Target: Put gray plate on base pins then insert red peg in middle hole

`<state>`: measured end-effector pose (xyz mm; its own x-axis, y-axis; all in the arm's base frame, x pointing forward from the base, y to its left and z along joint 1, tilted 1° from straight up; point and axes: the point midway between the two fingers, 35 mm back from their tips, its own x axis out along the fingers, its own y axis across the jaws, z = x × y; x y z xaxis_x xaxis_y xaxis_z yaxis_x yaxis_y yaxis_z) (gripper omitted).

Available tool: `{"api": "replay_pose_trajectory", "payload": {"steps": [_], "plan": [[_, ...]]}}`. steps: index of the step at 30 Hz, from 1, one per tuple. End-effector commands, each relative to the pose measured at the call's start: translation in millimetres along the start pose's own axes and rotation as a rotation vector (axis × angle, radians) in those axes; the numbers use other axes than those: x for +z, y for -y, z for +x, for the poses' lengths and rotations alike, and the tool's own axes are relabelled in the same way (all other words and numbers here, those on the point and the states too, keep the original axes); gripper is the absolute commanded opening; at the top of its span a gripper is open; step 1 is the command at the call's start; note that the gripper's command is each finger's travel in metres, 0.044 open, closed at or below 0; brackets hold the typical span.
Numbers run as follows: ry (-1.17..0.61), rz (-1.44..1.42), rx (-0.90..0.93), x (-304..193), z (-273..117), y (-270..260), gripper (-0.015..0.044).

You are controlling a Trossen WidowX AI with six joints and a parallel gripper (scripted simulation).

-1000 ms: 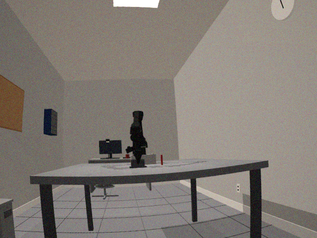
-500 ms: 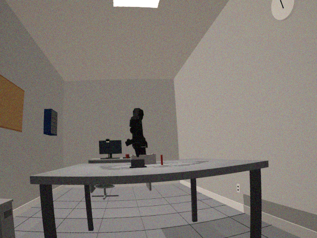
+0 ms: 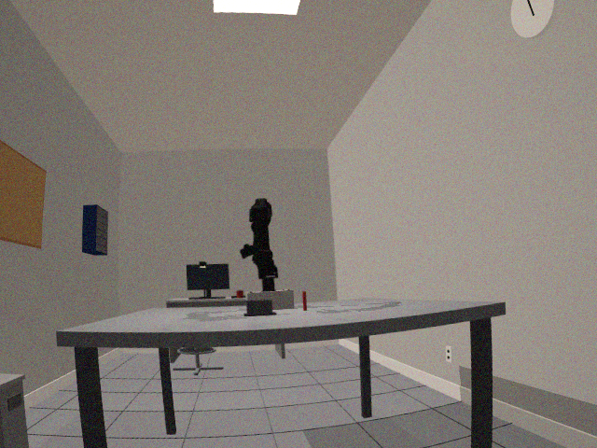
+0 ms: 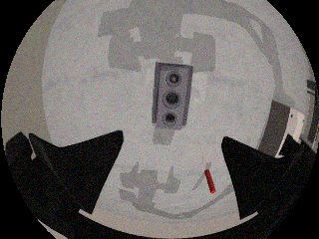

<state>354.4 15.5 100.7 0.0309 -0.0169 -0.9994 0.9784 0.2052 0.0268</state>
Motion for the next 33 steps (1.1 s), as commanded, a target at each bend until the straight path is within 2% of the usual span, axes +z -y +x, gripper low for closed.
{"api": "replay_pose_trajectory", "payload": {"steps": [1,7,11,18,22,33], "plan": [[-0.005,-0.124,0.002,-59,-4,17,0.0440],[-0.014,-0.336,-0.001,-142,-4,74,0.0440],[-0.017,-0.453,-0.003,-175,-1,113,0.0440],[-0.018,-0.459,-0.003,-180,-1,116,0.0440],[-0.018,-0.459,-0.003,-180,28,116,0.0440],[-0.018,-0.459,-0.004,-182,46,117,0.0440]]}}
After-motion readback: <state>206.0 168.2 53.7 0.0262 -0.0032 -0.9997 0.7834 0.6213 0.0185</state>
